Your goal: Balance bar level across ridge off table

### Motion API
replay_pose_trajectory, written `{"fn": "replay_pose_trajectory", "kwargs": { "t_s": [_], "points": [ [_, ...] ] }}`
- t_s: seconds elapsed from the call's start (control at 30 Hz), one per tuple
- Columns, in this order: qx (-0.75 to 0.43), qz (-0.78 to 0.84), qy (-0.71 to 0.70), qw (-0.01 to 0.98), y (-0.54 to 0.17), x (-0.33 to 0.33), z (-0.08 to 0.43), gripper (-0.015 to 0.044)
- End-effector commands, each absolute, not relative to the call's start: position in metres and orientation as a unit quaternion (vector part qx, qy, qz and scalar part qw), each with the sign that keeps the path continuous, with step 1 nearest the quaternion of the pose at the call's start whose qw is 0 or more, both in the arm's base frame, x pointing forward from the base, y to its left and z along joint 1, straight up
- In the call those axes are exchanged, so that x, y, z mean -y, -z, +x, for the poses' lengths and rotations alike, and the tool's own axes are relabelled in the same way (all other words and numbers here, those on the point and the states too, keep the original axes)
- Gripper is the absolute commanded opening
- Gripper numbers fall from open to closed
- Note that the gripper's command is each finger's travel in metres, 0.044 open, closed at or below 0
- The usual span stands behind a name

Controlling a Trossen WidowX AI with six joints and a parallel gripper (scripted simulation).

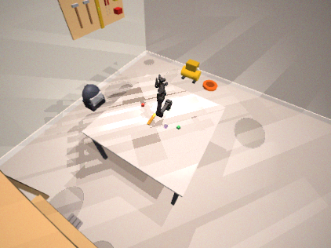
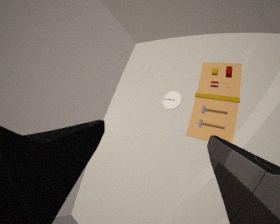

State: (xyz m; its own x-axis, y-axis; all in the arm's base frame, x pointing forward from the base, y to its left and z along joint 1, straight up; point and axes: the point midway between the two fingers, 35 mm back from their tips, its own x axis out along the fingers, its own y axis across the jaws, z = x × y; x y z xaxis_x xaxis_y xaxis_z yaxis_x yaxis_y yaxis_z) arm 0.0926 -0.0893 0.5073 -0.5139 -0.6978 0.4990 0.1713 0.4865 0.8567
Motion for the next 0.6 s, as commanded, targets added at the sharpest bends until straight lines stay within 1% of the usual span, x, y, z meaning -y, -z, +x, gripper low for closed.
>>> {"fn": "replay_pose_trajectory", "kwargs": {
  "t_s": [0.0, 0.07, 0.1, 0.57],
  "points": [
    [0.73, 0.181, 0.474, 0.459, -0.507, 0.089, 0.092, 0.0374],
    [0.728, 0.185, 0.476, 0.458, -0.508, 0.087, 0.088, 0.0321],
    [0.726, 0.188, 0.477, 0.458, -0.508, 0.086, 0.085, 0.0315],
    [0.695, 0.241, 0.499, 0.457, -0.506, 0.08, 0.045, 0.0315]
  ]
}}
